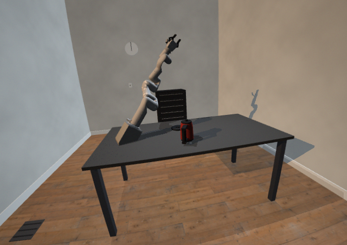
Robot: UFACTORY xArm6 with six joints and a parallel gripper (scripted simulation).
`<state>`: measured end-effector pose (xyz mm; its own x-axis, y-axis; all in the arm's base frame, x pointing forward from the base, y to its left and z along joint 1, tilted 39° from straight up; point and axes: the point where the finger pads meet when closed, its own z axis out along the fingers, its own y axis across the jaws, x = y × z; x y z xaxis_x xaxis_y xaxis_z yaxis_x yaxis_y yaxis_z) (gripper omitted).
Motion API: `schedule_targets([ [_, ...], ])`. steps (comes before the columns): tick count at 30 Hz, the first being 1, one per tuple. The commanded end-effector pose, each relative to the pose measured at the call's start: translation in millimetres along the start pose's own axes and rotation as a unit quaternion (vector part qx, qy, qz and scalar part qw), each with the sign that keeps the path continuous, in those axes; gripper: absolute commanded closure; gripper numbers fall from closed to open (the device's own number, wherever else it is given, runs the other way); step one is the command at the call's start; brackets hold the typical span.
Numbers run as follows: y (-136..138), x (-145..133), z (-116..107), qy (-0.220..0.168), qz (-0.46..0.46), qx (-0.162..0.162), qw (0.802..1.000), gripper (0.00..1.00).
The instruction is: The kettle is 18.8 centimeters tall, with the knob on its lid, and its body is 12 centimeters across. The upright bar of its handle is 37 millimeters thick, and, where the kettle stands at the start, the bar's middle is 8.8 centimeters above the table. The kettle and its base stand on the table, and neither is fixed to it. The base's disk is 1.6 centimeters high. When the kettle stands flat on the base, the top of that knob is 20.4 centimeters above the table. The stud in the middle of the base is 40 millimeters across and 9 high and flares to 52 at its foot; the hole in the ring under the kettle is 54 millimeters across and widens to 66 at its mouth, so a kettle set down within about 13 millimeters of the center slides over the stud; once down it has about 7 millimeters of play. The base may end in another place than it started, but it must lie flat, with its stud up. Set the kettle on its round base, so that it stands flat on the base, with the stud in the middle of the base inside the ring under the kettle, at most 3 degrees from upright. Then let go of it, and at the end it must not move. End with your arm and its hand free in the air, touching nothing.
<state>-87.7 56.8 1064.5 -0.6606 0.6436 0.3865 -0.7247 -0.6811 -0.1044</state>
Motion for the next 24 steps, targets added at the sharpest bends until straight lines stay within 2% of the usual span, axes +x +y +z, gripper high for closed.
schedule_targets([
  [1, 2.9, -43.6, 16.3, -0.048, 0.019, 0.002, 0.999, 0.19],
  [7, 7.0, -101.5, 31.7, -0.110, 0.045, 0.001, 0.993, 0.19],
  [9, 7.0, -101.5, 31.7, -0.110, 0.045, 0.001, 0.993, 0.19],
  [11, 9.3, -134.0, 37.9, -0.144, 0.060, 0.000, 0.988, 0.19],
  [24, 17.9, -254.9, 45.4, -0.270, 0.117, -0.013, 0.956, 0.19],
])
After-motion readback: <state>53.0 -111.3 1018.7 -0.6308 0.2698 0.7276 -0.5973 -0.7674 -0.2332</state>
